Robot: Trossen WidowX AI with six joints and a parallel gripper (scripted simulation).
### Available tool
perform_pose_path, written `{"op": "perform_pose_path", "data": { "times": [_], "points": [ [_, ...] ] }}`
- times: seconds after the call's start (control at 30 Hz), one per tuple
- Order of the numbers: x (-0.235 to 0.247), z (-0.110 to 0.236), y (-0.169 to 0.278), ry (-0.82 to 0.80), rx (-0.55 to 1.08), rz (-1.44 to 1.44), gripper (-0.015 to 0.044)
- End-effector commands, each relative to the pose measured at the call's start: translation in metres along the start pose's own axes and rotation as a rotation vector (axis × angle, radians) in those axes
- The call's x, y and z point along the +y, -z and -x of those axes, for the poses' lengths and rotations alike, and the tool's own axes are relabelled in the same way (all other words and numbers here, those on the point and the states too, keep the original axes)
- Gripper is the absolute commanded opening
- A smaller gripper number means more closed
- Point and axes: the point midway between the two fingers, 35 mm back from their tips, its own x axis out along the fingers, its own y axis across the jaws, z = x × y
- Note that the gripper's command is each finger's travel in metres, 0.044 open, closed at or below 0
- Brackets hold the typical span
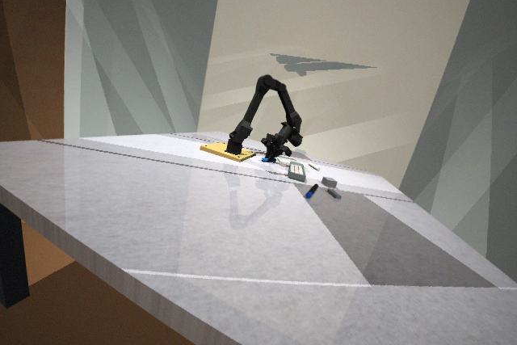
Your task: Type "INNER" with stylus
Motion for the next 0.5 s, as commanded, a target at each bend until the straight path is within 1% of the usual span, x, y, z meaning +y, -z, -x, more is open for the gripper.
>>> {"op": "perform_pose_path", "data": {
  "times": [0.0,0.13,0.23,0.37,0.47],
  "points": [
    [0.000,0.000,0.000,0.001,0.000,0.000,0.0000],
    [0.000,0.003,-0.001,0.001,0.000,0.000,0.0000],
    [0.000,0.015,-0.007,0.000,0.000,0.000,0.0000],
    [0.000,0.039,-0.022,0.000,0.000,0.000,0.0000],
    [0.000,0.044,-0.025,0.000,0.000,0.000,0.0000]
  ]
}}
